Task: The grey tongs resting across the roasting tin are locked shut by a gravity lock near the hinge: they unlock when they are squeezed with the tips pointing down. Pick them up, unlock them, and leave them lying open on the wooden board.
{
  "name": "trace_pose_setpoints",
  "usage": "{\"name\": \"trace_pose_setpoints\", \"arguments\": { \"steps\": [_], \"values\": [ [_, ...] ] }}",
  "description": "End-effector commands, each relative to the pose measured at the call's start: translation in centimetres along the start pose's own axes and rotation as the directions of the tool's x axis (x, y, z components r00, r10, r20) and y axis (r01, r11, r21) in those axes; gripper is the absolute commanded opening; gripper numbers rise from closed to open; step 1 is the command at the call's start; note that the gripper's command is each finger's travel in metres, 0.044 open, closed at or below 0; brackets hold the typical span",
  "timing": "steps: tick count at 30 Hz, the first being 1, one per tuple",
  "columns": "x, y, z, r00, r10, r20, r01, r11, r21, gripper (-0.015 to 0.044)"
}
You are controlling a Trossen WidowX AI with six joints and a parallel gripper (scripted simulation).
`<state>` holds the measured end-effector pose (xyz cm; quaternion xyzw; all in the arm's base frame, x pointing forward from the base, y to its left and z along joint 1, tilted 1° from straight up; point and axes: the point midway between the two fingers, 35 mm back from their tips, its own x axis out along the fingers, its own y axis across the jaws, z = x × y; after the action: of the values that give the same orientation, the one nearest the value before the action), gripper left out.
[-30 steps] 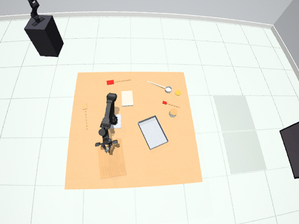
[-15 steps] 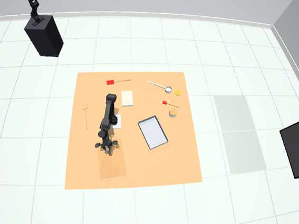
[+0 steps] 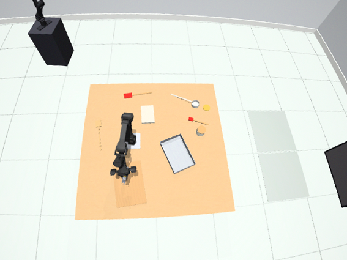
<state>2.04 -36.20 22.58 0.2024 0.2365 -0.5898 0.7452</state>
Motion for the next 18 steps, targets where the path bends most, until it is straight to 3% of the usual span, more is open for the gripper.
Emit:
{"name": "trace_pose_setpoints", "arguments": {
  "steps": [1, 18],
  "values": [
    [0.5, -0.1, 0.3, 0.998, -0.004, -0.056, 0.004, 1.000, -0.002, -0.0150],
    [2.1, -0.1, -0.3, 0.953, -0.010, -0.303, 0.012, 1.000, 0.005, -0.0150]
  ]
}}
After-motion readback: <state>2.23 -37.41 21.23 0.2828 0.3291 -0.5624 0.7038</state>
